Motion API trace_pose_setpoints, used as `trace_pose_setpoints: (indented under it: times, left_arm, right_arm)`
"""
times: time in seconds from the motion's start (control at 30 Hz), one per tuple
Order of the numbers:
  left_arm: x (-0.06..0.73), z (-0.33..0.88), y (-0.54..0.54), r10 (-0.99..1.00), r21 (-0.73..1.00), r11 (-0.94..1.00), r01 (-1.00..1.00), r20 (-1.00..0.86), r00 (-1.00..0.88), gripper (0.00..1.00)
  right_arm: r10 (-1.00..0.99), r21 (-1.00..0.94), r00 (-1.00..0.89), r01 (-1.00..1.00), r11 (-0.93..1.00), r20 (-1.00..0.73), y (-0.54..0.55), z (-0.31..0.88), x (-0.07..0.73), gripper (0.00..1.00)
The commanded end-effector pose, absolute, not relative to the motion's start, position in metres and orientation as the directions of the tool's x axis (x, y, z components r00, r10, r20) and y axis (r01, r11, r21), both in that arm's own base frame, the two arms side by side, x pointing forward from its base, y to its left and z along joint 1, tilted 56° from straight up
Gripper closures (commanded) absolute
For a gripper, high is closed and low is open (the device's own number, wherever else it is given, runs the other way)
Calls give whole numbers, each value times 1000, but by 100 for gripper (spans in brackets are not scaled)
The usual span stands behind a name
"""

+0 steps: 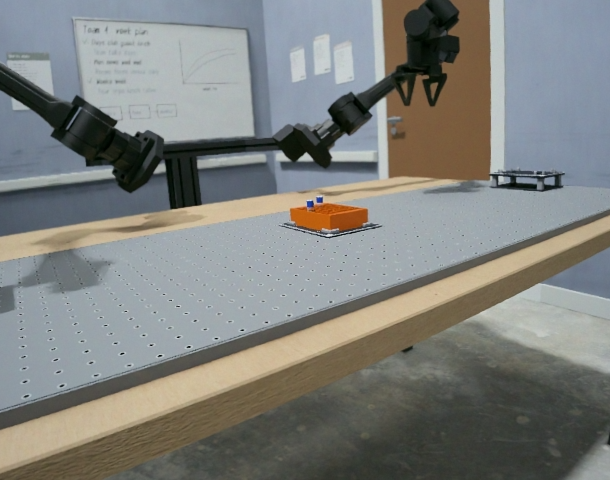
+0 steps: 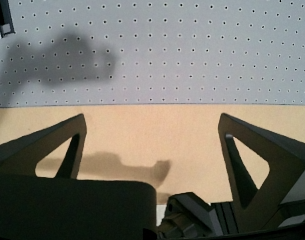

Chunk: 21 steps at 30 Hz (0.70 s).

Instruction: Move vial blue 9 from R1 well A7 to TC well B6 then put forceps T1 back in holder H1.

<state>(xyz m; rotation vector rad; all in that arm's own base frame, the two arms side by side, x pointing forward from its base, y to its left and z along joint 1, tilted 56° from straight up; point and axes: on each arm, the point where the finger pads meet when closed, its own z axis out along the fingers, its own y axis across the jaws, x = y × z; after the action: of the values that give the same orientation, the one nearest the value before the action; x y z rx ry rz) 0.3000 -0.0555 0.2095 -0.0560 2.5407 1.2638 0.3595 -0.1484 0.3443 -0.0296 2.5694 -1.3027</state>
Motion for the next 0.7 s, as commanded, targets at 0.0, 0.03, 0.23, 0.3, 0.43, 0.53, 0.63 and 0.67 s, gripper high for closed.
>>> trace_pose_setpoints:
  times: [0.0, 0.03, 0.23, 0.3, 0.43, 0.53, 0.63, 0.67]
  left_arm:
    - [304, 216, -59, 94, 767, 616, -181, -299, -950, 0]
    - [304, 216, -59, 94, 767, 616, -181, -299, -950, 0]
    - [304, 216, -59, 94, 767, 616, -181, -299, -950, 0]
    - [304, 216, -59, 94, 767, 616, -181, -299, -950, 0]
    - [304, 216, -59, 94, 767, 616, -181, -299, -950, 0]
    - [304, 216, -59, 94, 767, 616, -181, -299, -950, 0]
    - [304, 216, -59, 94, 767, 616, -181, -299, -950, 0]
    - [304, 216, -59, 94, 767, 616, -181, -299, -950, 0]
  right_arm:
    - [-143, -800, -967, 86, 594, -210, -155, 341, 362, 77]
    - [-143, -800, -968, 84, 594, -208, -157, 339, 363, 77]
    - [-143, -800, -969, 79, 595, -202, -165, 331, 367, 77]
    - [-143, -800, -969, 79, 595, -202, -168, 329, 368, 77]
    - [-143, -800, -969, 79, 595, -202, -172, 327, 369, 77]
    - [-143, -800, -968, 83, 594, -206, -174, 326, 369, 77]
    - [-143, -800, -969, 79, 595, -202, -178, 322, 371, 77]
    - [-143, -800, -969, 79, 595, -202, -180, 321, 371, 77]
